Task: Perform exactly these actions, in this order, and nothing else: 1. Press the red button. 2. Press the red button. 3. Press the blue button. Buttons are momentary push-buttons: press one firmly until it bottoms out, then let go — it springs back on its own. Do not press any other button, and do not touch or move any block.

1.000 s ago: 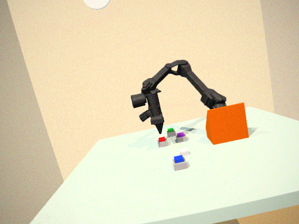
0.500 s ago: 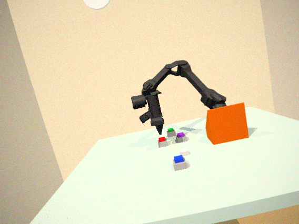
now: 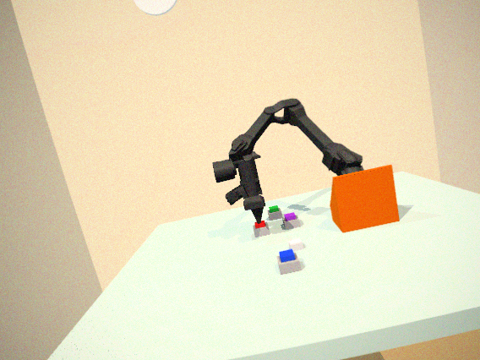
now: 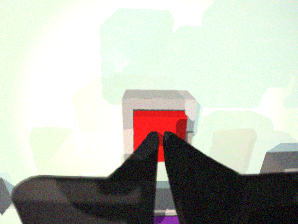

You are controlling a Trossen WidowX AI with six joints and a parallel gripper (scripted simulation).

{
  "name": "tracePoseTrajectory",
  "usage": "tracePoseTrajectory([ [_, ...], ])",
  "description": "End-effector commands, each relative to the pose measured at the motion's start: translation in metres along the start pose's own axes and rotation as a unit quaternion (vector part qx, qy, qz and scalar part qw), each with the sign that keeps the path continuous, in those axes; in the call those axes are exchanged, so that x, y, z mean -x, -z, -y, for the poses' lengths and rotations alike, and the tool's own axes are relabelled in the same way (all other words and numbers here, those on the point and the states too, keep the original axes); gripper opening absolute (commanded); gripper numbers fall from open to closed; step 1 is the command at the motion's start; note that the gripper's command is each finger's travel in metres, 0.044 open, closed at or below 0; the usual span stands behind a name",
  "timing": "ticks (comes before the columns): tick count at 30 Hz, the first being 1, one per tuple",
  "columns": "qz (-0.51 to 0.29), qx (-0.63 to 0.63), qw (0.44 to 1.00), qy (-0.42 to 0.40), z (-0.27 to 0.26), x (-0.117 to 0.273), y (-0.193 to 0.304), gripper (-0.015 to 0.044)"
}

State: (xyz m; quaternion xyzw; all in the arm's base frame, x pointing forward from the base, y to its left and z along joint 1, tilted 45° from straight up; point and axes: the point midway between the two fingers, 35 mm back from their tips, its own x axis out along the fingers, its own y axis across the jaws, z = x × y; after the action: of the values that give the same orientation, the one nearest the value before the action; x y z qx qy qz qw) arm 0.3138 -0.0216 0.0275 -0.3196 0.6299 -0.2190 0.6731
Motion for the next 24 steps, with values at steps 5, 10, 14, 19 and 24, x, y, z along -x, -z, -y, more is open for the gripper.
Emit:
tracePoseTrajectory([
  [5, -0.003, 0.004, 1.000, 0.003, -0.0001, -0.0041, 0.0019, 0.0020],
  [10, -0.003, 0.004, 1.000, 0.003, -0.0001, -0.0041, 0.0019, 0.0020],
  [14, -0.003, 0.004, 1.000, 0.003, -0.0001, -0.0041, 0.0019, 0.0020],
  [19, -0.003, 0.004, 1.000, 0.003, -0.0001, -0.0041, 0.0019, 0.0020],
  [24, 0.000, 0.001, 1.000, 0.001, -0.0004, -0.0001, 0.0004, 0.0020],
])
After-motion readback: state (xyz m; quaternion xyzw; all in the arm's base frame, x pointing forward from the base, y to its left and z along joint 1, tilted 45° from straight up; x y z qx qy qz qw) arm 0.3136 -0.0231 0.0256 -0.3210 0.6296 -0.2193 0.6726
